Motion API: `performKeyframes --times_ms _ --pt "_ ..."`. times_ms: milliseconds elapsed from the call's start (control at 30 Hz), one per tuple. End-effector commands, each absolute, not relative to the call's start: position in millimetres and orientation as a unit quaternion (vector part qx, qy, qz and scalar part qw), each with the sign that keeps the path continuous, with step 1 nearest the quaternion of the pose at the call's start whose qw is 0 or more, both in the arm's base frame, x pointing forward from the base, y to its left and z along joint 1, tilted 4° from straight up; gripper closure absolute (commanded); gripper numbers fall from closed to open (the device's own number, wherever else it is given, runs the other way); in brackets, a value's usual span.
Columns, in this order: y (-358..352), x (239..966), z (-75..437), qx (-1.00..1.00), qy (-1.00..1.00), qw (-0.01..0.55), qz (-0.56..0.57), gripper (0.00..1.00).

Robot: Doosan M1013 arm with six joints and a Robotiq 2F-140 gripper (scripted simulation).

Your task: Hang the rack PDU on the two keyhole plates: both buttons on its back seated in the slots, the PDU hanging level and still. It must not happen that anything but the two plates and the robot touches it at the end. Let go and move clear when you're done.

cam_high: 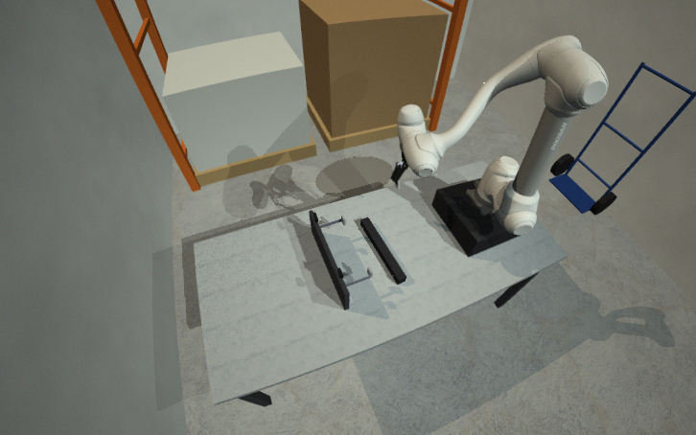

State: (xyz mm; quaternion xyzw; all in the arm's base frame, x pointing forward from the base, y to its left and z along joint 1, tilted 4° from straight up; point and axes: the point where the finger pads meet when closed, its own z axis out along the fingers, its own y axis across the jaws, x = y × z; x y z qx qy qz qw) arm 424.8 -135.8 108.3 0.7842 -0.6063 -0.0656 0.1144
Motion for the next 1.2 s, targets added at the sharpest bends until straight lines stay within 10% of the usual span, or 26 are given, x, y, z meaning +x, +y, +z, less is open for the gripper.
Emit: performKeyframes --times_ms 0,667,700,1167 --pt "-94.0 481.8 115.5 0.779 -0.618 0.096 -0.044 0.00" --pt "82.0 622.7 154.0 0.766 -0.642 0.030 -0.010 0.00" --pt "82.0 622.7 154.0 0.766 -0.642 0.030 -0.010 0.45" --pt "82.0 622.7 154.0 0.766 -0.642 0.030 -0.010 0.45"
